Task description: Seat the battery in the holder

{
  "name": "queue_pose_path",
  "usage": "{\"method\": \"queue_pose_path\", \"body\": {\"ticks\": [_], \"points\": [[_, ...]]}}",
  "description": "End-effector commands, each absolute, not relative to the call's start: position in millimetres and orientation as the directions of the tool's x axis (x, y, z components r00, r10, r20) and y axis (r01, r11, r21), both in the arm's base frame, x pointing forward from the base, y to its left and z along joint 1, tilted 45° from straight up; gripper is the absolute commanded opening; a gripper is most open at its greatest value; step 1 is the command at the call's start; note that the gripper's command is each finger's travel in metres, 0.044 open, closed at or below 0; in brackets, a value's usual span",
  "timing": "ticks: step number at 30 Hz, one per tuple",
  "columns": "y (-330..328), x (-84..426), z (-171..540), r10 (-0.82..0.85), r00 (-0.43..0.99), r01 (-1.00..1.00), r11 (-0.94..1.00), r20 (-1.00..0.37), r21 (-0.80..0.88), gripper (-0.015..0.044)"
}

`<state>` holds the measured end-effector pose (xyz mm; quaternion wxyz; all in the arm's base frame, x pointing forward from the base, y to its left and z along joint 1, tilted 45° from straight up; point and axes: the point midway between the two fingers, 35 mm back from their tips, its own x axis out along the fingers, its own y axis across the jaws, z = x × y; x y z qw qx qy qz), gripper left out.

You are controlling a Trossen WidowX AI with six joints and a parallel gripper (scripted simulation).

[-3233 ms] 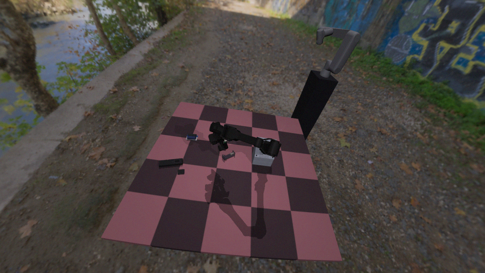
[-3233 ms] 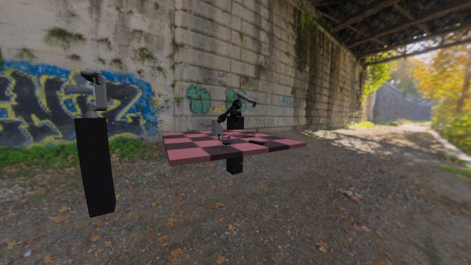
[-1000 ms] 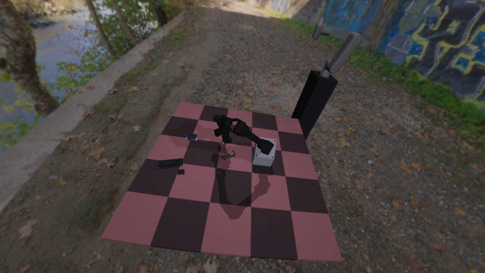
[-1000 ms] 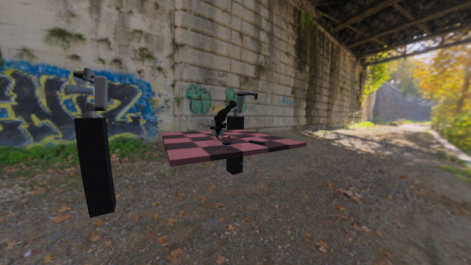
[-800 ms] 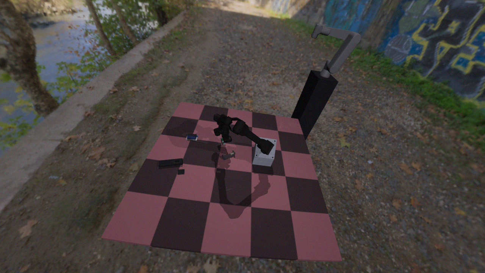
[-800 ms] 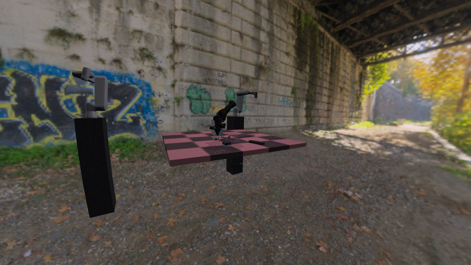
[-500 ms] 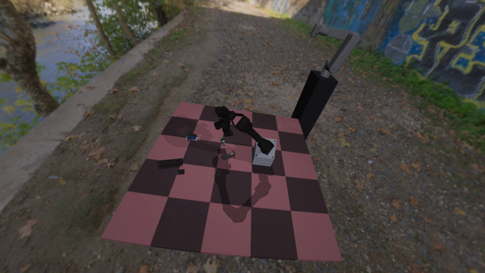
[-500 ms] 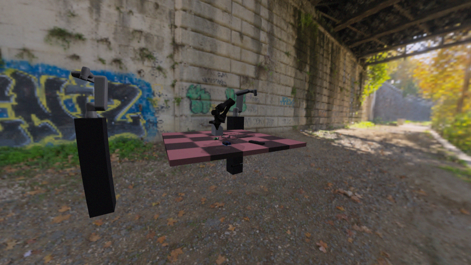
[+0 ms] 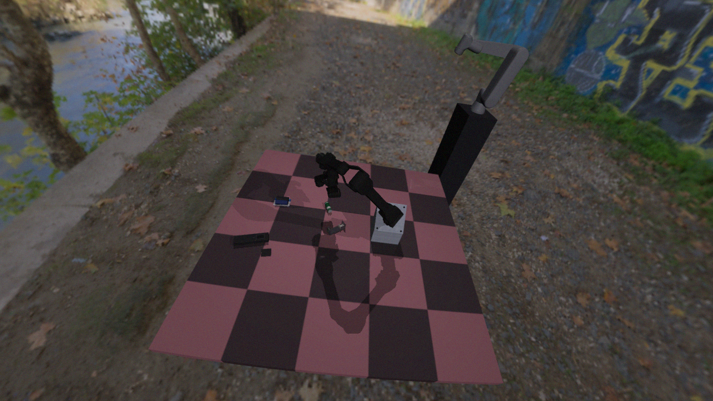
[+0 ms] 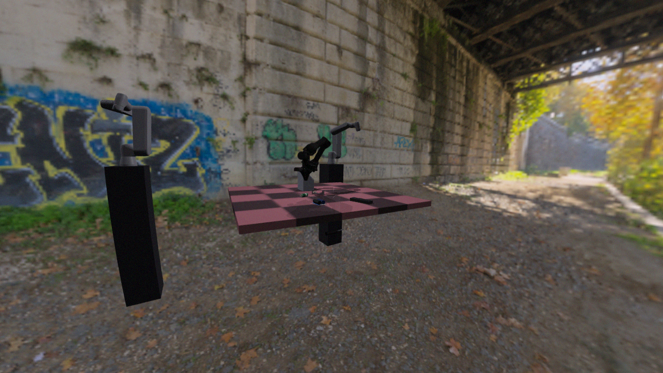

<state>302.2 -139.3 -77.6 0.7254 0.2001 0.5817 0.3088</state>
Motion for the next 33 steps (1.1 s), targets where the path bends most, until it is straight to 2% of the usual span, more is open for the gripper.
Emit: {"method": "queue_pose_path", "body": {"ticks": [1,5,10,14,33], "points": [[-133.0,304.9,-88.9,0.685,0.128,0.005,0.723,-0.717,0.691,0.0131],[-125.3,309.0,-103.9,0.685,0.126,0.356,0.644,-0.717,0.678,0.0236],[-114.9,313.3,-122.4,0.686,0.123,0.724,0.432,-0.717,0.538,0.0245],[-106.5,315.8,-136.3,0.688,0.121,0.911,0.21,-0.716,0.356,0.0245],[-101.2,317.2,-142.9,0.688,0.121,0.932,0.169,-0.716,0.32,0.0245]]}}
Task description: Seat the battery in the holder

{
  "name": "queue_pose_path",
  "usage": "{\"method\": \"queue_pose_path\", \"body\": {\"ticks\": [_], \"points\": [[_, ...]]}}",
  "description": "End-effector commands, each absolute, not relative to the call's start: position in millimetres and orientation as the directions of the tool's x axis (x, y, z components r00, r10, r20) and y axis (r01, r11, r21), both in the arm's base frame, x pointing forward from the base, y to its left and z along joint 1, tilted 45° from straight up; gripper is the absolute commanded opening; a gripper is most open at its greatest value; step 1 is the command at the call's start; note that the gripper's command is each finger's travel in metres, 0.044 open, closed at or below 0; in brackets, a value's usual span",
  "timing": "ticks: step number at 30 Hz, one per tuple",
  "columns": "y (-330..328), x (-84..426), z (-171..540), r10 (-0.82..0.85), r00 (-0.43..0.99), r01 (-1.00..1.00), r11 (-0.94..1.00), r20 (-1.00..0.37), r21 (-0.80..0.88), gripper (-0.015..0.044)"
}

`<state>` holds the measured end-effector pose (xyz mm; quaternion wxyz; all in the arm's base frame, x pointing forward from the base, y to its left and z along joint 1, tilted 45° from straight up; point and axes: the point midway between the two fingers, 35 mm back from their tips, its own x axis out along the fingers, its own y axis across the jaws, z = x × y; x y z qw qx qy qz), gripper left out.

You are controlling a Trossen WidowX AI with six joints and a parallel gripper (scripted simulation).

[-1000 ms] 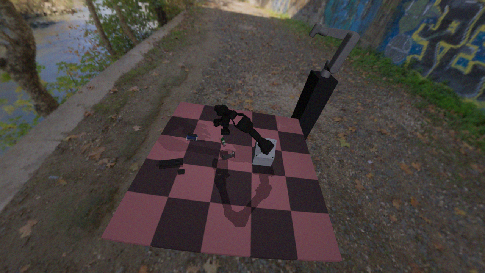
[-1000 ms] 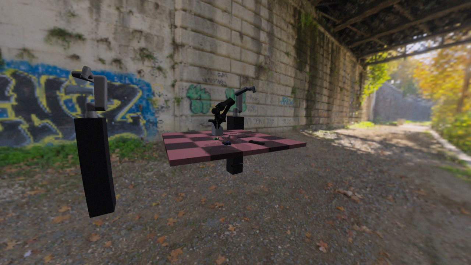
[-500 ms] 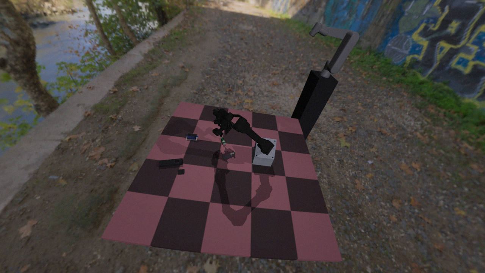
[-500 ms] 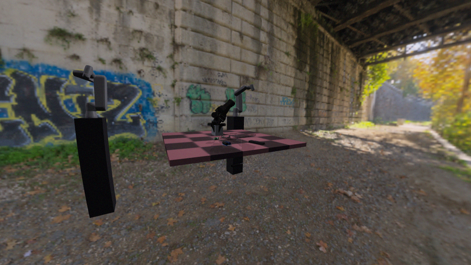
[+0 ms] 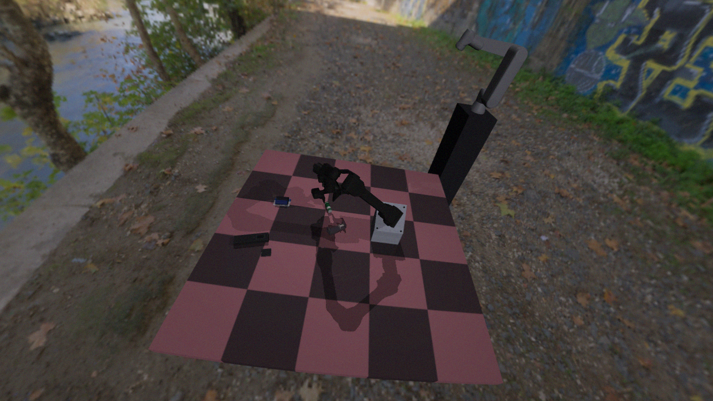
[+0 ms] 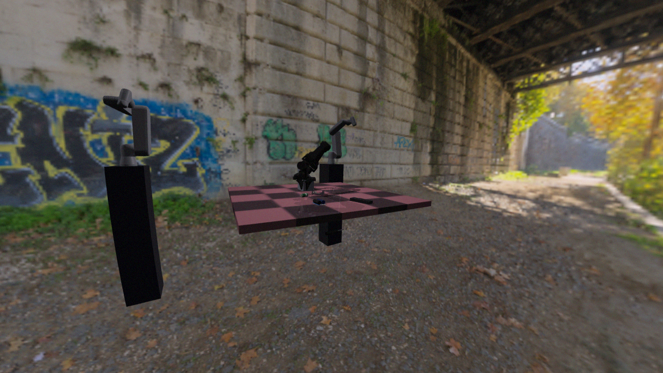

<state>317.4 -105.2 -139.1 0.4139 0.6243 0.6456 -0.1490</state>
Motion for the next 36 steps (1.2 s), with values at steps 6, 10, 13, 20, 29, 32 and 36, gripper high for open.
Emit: {"method": "queue_pose_path", "body": {"ticks": [6,10,13,20,29,32,36], "points": [[-94.5,318.7,-150.0,0.688,0.121,0.932,0.169,-0.716,0.32,0.0245],[-89.9,319.6,-154.7,0.688,0.121,0.932,0.169,-0.715,0.32,0.0245],[-86.5,320.2,-158.2,0.688,0.121,0.932,0.169,-0.715,0.32,0.0245],[-78.4,321.3,-166.1,0.689,0.121,0.932,0.169,-0.715,0.32,0.0245],[-69.6,322.1,-174.4,0.69,0.121,0.932,0.168,-0.714,0.321,0.0245],[-69.6,322.1,-174.4,0.69,0.121,0.932,0.168,-0.714,0.321,0.0166],[-69.6,322.1,-174.4,0.69,0.121,0.932,0.168,-0.714,0.321,0.01]]}}
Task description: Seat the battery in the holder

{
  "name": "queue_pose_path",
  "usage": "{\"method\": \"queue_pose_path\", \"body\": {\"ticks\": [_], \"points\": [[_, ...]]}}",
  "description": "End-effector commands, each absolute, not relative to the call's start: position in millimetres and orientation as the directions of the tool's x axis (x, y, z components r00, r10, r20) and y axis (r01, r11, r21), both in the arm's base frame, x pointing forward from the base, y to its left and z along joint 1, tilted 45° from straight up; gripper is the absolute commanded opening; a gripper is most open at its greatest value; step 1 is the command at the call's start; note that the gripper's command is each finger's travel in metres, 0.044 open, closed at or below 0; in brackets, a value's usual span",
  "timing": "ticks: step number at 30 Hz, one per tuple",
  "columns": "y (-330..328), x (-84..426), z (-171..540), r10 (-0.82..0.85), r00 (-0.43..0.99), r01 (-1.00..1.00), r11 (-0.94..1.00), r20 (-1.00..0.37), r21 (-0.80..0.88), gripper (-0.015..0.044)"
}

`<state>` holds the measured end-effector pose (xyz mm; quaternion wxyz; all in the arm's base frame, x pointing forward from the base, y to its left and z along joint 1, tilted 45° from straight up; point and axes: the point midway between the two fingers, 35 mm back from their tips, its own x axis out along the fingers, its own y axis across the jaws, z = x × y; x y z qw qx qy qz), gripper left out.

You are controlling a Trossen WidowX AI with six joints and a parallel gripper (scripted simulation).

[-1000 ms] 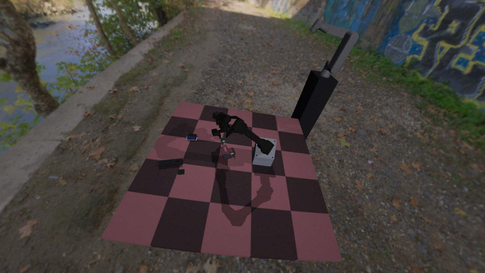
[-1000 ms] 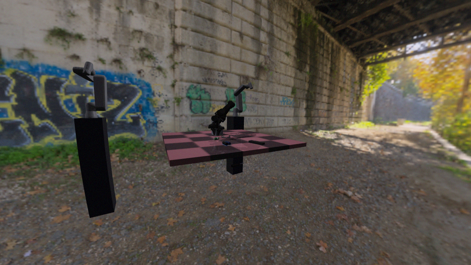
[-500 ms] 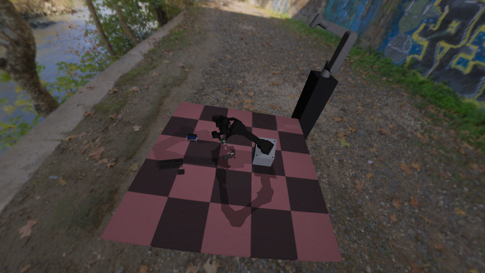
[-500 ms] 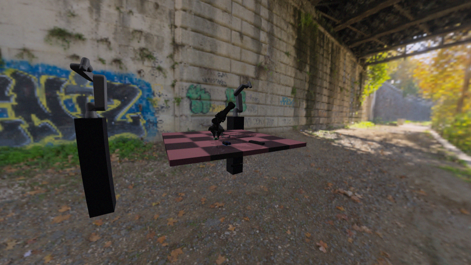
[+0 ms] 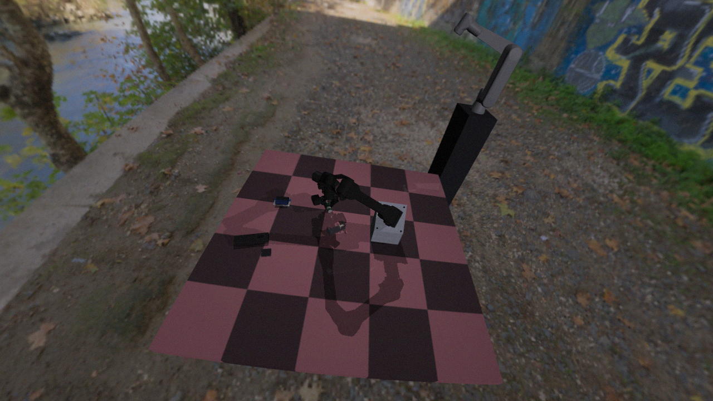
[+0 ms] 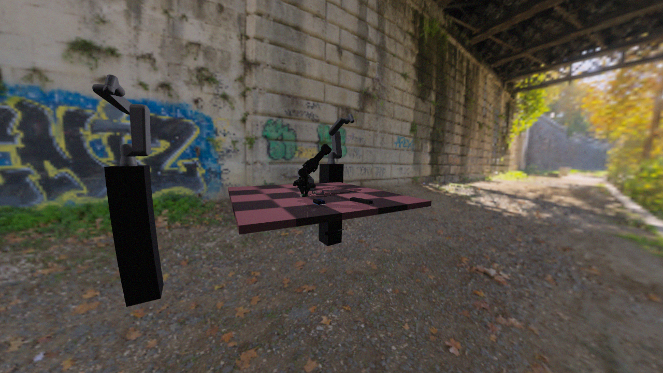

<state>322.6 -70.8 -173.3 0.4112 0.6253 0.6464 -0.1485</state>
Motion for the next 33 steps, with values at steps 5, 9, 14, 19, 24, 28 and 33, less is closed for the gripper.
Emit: {"method": "queue_pose_path", "body": {"ticks": [5,9,14,19,24,28,33], "points": [[-69.6,322.1,-174.4,0.69,0.121,0.932,0.168,-0.714,0.321,0.0083],[-74.7,323.5,-170.2,0.687,0.135,0.924,0.173,-0.714,0.342,0.0083],[-104.0,316.5,-139.9,0.688,0.121,0.932,0.169,-0.716,0.321,0.0083],[-103.3,316.0,-135.5,0.688,0.121,0.919,0.195,-0.716,0.343,0.0083],[-90.0,313.7,-113.4,0.688,0.121,0.784,0.375,-0.715,0.494,0.0083],[-78.3,310.0,-96.0,0.689,0.12,0.629,0.504,-0.715,0.592,0.0083],[-63.0,303.5,-75.2,0.689,0.121,0.391,0.628,-0.714,0.673,0.0083]]}}
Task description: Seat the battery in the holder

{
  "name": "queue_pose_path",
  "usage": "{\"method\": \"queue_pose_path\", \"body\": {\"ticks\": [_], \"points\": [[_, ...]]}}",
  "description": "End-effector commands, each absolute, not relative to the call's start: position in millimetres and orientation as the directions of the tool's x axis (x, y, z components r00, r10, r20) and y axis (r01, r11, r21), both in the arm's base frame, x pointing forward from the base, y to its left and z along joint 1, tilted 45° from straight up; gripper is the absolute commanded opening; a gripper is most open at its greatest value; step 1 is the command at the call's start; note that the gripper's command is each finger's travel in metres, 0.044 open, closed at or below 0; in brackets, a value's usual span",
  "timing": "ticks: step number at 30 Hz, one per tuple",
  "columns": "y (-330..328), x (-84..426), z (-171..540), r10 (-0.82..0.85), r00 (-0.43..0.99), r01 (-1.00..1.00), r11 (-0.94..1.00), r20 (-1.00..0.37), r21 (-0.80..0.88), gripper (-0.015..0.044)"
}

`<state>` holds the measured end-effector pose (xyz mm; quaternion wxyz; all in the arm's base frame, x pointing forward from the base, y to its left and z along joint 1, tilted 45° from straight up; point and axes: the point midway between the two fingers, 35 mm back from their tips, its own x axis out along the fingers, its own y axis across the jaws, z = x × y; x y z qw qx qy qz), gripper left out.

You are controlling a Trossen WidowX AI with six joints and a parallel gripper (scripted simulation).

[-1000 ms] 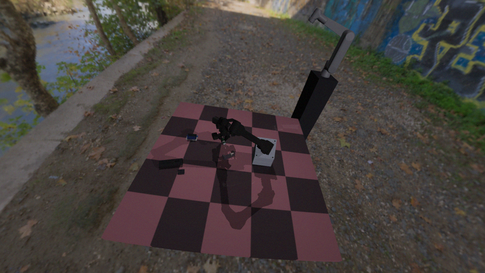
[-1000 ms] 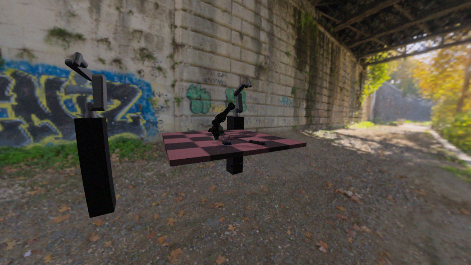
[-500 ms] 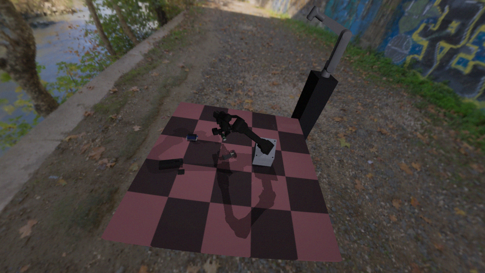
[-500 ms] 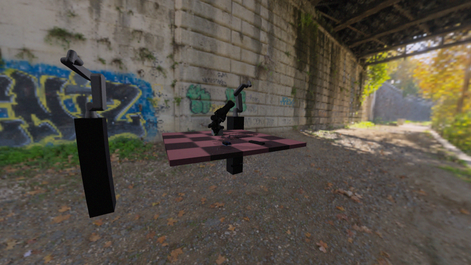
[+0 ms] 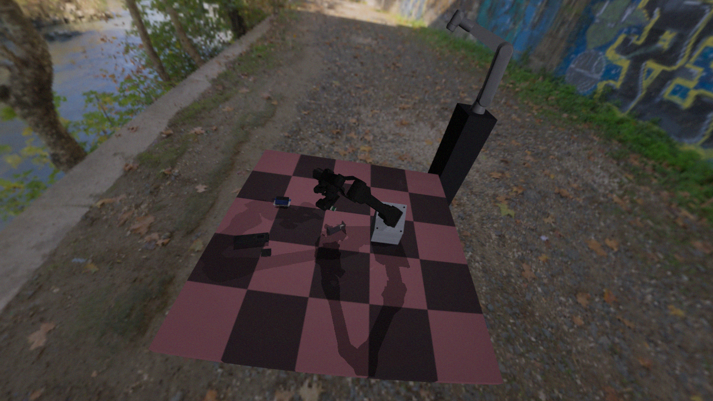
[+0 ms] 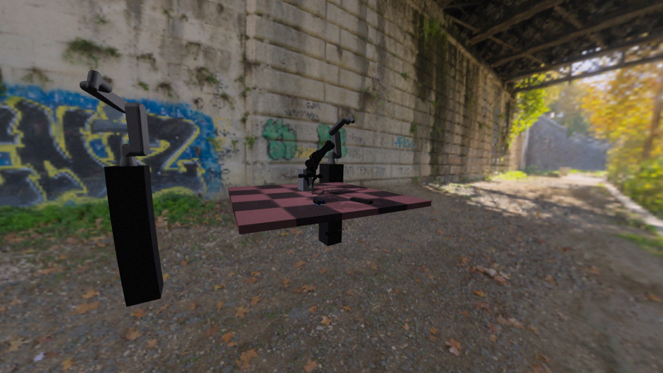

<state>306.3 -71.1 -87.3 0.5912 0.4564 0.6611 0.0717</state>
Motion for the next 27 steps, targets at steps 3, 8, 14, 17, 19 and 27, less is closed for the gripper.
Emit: {"method": "queue_pose_path", "body": {"ticks": [3,8,14,17,19,27], "points": [[-53.3,298.3,-64.0,0.691,0.121,0.239,0.677,-0.713,0.696,0.0083],[-37.9,288.1,-47.4,0.688,0.12,-0.026,0.723,-0.716,0.69,0.0083],[-20.4,275.2,-29.3,0.69,0.122,-0.344,0.704,-0.714,0.621,0.0083],[-11.8,268.2,-21.2,0.69,0.124,-0.492,0.667,-0.713,0.56,0.0083],[-8.0,265.0,-17.8,0.692,0.124,-0.55,0.645,-0.711,0.531,0.0083],[-5.6,266.4,-20.7,0.696,0.141,-0.556,0.644,-0.704,0.525,0.0083]]}}
